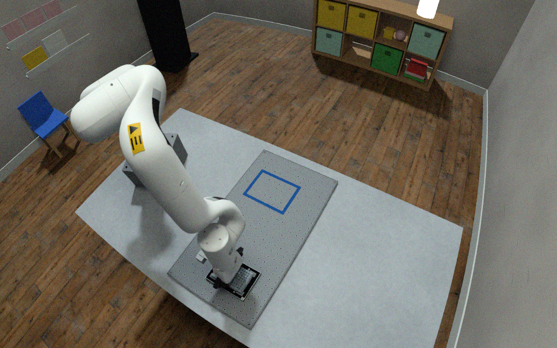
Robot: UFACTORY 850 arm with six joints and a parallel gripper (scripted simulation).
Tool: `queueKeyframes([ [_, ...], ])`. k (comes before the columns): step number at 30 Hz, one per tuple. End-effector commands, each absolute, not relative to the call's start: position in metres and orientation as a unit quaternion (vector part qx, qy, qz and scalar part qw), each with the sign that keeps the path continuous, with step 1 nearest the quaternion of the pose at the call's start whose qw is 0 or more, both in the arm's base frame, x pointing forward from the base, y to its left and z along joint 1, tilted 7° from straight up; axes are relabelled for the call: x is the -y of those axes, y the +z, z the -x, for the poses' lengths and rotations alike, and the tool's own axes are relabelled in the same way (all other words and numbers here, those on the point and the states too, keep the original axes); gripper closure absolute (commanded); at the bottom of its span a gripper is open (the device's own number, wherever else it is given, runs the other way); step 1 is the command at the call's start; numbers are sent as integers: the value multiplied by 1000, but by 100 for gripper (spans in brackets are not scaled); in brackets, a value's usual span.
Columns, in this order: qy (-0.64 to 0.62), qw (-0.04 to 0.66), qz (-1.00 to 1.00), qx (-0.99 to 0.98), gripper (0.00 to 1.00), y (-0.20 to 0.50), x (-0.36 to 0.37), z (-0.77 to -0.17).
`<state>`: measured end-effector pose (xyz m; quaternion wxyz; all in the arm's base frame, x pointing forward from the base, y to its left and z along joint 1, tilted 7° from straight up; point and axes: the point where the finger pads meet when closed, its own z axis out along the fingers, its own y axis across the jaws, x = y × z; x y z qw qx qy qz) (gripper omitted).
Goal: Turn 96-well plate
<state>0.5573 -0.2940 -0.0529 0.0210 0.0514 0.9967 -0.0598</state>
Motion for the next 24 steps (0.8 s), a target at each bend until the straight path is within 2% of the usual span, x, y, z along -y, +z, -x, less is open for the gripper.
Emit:
queueKeyframes([
  [1,-60,22,-51,-997,100,-52,294,-558],
  [24,-60,22,-51,-997,100,-43,293,-558],
])
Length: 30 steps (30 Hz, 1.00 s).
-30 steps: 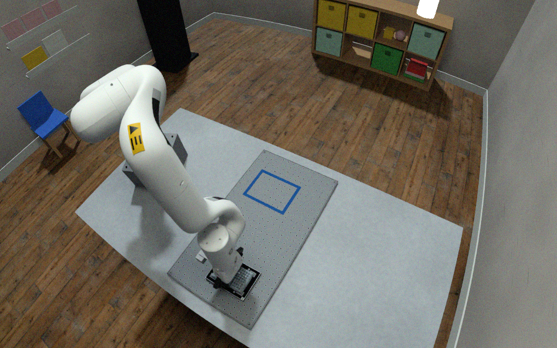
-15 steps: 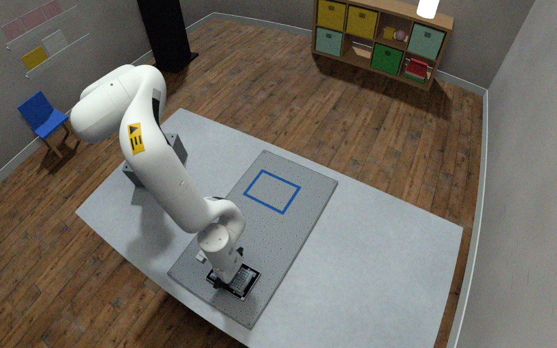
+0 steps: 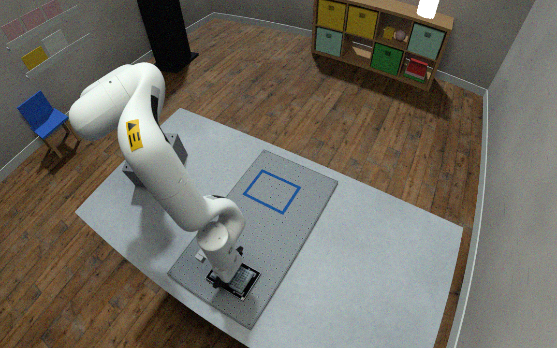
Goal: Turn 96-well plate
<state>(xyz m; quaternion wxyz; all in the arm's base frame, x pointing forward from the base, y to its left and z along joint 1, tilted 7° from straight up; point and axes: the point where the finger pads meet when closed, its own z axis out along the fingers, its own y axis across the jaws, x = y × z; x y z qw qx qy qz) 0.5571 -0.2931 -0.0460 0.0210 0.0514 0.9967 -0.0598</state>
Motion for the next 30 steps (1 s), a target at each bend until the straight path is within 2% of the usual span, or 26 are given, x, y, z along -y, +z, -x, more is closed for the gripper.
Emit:
queueKeyframes([
  [1,-60,22,-51,-997,100,-42,293,-558],
  [30,-60,22,-51,-997,100,-27,291,-557],
])
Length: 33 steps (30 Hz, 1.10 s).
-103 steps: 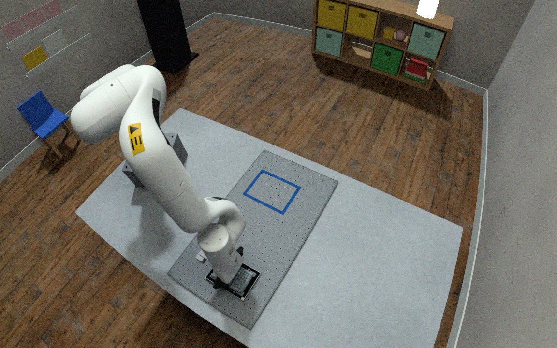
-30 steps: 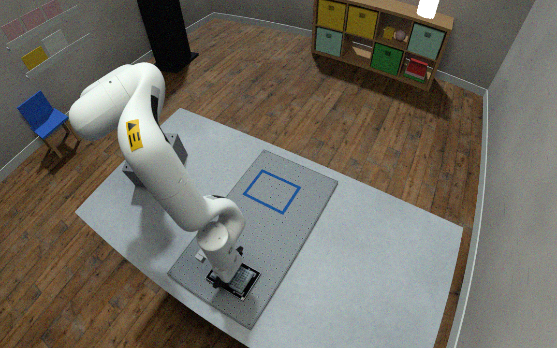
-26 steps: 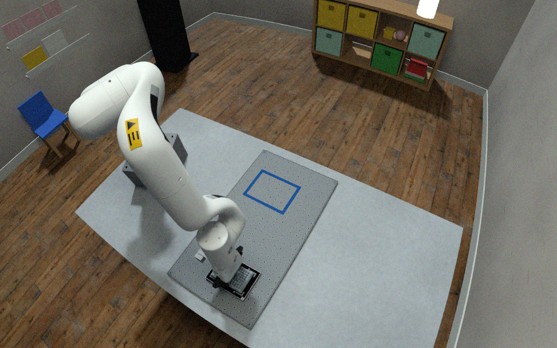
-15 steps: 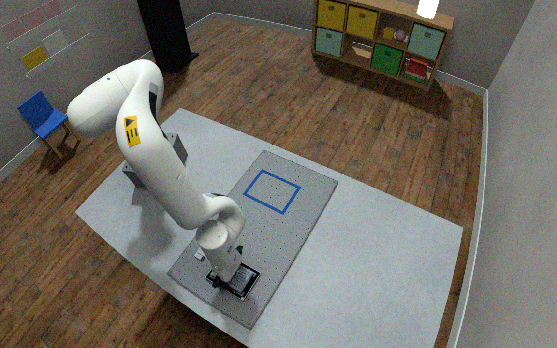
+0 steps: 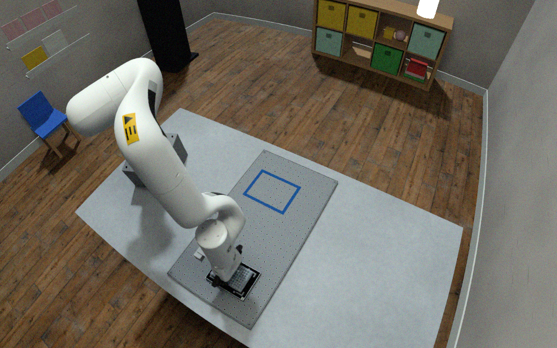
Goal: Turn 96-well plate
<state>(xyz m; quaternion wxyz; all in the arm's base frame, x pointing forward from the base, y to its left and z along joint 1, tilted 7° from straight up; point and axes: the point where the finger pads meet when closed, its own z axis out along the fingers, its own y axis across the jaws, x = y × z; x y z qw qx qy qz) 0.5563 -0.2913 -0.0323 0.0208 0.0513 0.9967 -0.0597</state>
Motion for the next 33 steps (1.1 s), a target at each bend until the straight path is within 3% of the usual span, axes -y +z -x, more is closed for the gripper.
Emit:
queueKeyframes([
  [1,-60,22,-51,-997,100,-25,291,-557],
  [33,-60,22,-51,-997,100,21,285,-556],
])
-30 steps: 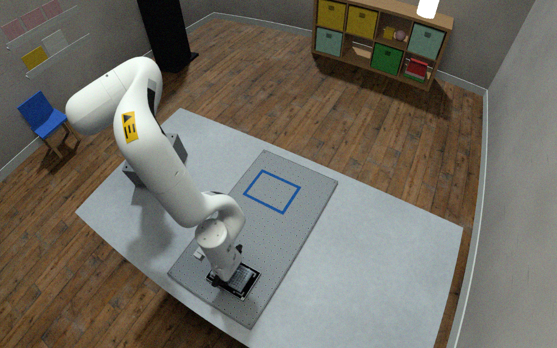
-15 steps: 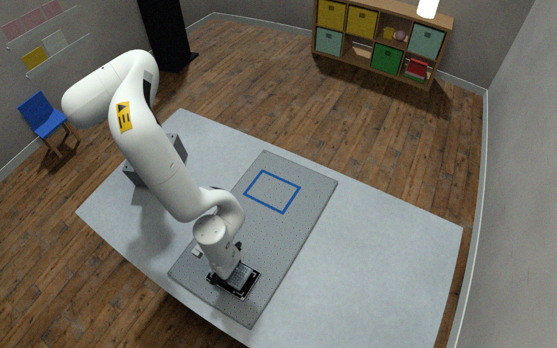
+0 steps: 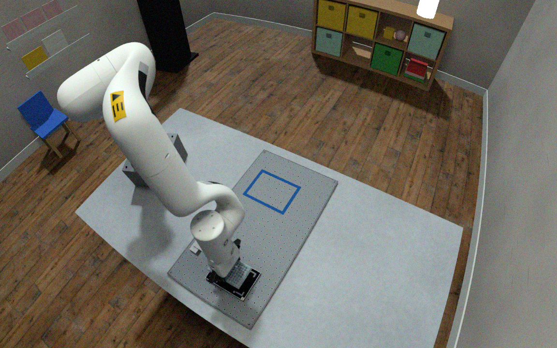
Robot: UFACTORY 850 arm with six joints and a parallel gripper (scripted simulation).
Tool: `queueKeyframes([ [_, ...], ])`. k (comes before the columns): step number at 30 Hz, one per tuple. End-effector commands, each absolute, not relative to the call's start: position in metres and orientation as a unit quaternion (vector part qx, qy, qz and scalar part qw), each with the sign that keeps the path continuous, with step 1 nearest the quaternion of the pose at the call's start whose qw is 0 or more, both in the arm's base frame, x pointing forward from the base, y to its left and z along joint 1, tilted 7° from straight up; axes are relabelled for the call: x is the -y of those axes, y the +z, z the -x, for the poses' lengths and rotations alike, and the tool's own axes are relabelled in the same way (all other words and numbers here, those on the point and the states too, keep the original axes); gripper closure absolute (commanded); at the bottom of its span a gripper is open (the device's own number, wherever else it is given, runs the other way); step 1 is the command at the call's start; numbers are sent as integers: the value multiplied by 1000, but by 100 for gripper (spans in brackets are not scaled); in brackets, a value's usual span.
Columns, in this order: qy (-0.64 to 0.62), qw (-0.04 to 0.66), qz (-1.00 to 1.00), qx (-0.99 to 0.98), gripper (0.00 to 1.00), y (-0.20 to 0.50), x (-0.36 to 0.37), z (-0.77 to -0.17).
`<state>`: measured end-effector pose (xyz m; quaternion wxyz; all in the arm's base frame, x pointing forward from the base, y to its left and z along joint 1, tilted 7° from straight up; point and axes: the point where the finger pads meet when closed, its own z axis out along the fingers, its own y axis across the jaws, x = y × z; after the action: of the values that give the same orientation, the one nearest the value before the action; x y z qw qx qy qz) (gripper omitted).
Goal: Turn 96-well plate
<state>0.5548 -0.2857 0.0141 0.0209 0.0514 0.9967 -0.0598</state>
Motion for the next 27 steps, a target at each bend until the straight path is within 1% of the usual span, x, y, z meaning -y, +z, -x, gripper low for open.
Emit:
queueKeyframes([
  [1,-60,22,-51,-997,100,23,285,-556],
  [19,-60,22,-51,-997,100,28,285,-555],
  [27,-60,23,-60,-996,100,24,258,-554],
])
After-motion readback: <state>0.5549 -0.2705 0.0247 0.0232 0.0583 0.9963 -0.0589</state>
